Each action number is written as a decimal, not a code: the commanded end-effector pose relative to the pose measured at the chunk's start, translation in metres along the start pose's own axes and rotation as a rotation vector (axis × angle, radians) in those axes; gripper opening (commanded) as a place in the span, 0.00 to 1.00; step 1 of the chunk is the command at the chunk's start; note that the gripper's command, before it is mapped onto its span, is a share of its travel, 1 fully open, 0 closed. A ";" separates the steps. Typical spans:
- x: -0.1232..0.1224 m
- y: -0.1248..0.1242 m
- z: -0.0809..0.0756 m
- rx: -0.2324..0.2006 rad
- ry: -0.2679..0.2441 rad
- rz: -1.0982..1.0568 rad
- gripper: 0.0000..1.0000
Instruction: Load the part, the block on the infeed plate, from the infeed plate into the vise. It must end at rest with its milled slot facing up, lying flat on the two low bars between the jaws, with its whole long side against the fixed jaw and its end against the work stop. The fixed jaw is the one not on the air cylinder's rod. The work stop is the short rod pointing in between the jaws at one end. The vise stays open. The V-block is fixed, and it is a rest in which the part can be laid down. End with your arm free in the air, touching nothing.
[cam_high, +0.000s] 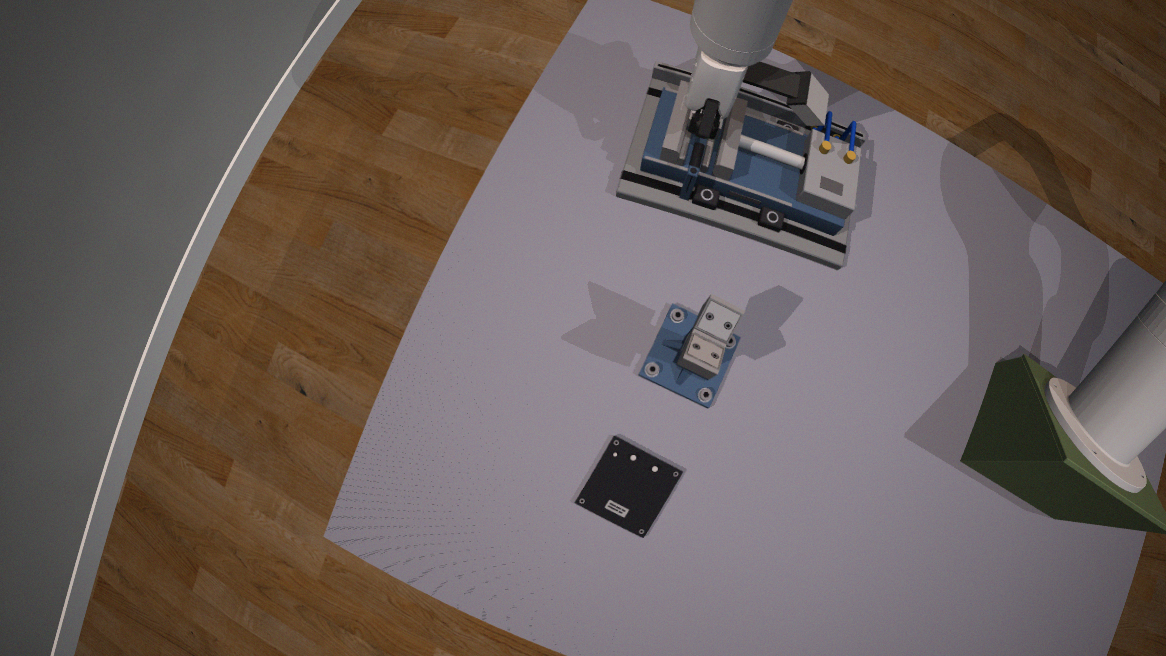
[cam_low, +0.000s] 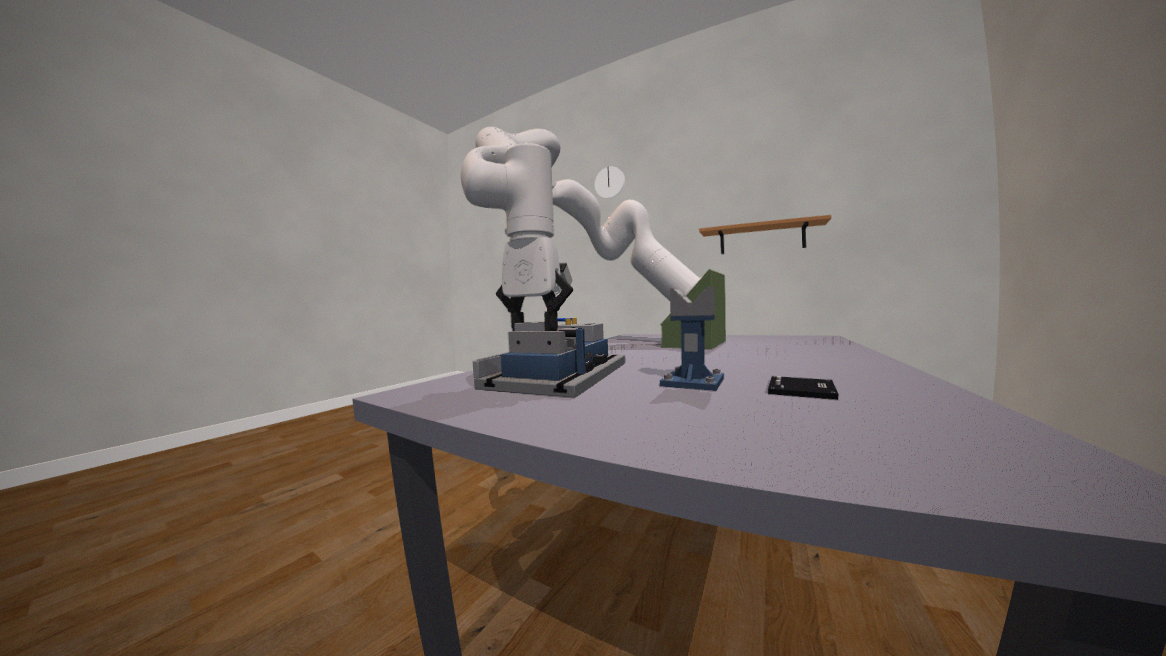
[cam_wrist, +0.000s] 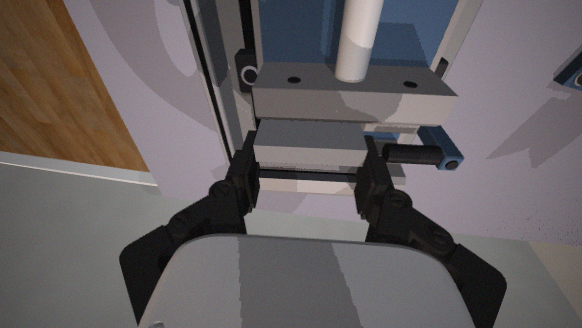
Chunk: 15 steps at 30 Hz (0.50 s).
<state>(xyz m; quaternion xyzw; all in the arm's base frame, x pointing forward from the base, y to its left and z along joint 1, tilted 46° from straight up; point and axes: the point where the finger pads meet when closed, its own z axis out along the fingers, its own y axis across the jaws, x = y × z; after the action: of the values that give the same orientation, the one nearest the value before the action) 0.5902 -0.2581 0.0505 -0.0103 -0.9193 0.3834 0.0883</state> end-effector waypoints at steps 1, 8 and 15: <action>-0.001 0.000 -0.001 0.000 -0.002 0.001 0.00; -0.001 0.000 -0.001 0.000 -0.002 0.001 0.00; -0.001 0.000 -0.001 0.000 -0.002 0.001 0.81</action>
<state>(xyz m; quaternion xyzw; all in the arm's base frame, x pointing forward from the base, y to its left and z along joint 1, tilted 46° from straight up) 0.5902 -0.2582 0.0504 -0.0103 -0.9193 0.3834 0.0883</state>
